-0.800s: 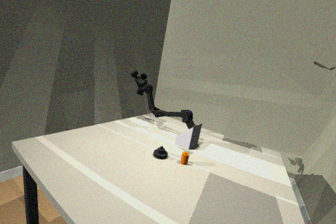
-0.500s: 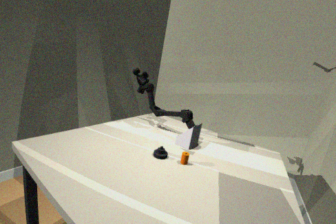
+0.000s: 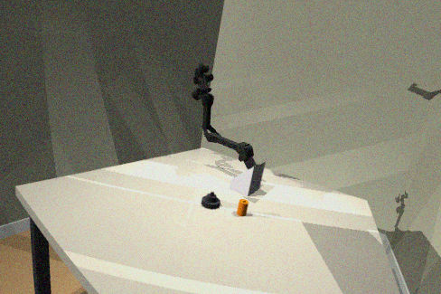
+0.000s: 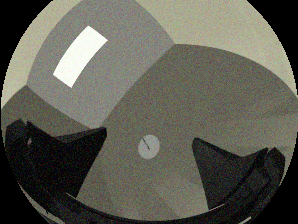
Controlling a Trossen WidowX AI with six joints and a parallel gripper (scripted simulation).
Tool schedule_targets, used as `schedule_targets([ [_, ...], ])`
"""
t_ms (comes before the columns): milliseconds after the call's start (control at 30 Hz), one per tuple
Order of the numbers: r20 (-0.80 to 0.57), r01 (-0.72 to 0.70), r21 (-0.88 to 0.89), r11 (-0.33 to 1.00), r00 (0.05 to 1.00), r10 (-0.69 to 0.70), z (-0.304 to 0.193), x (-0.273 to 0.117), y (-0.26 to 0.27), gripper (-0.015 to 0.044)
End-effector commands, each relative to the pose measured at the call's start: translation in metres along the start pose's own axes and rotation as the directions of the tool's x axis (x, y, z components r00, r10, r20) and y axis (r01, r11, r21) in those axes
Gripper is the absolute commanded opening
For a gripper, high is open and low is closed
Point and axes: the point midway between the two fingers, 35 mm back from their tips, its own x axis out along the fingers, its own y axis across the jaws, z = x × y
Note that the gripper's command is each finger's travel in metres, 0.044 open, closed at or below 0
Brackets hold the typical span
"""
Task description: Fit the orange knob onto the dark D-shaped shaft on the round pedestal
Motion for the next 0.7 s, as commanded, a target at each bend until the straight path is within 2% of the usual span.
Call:
schedule_targets([
  [0,0.026,-0.167,0.096,0.981,0.986,0.165,0.020,0.004,0.064,0.0440],
  [167,0.043,-0.371,0.215,0.903,0.928,0.371,0.038,-0.003,0.146,0.0440],
  [333,0.036,-0.536,0.327,0.778,0.830,0.556,0.047,-0.023,0.223,0.0440],
  [533,0.001,-0.661,0.462,0.591,0.667,0.745,0.046,-0.061,0.309,0.0440],
  [667,-0.064,-0.737,0.473,0.483,0.518,0.853,0.034,-0.106,0.363,0.0440],
])
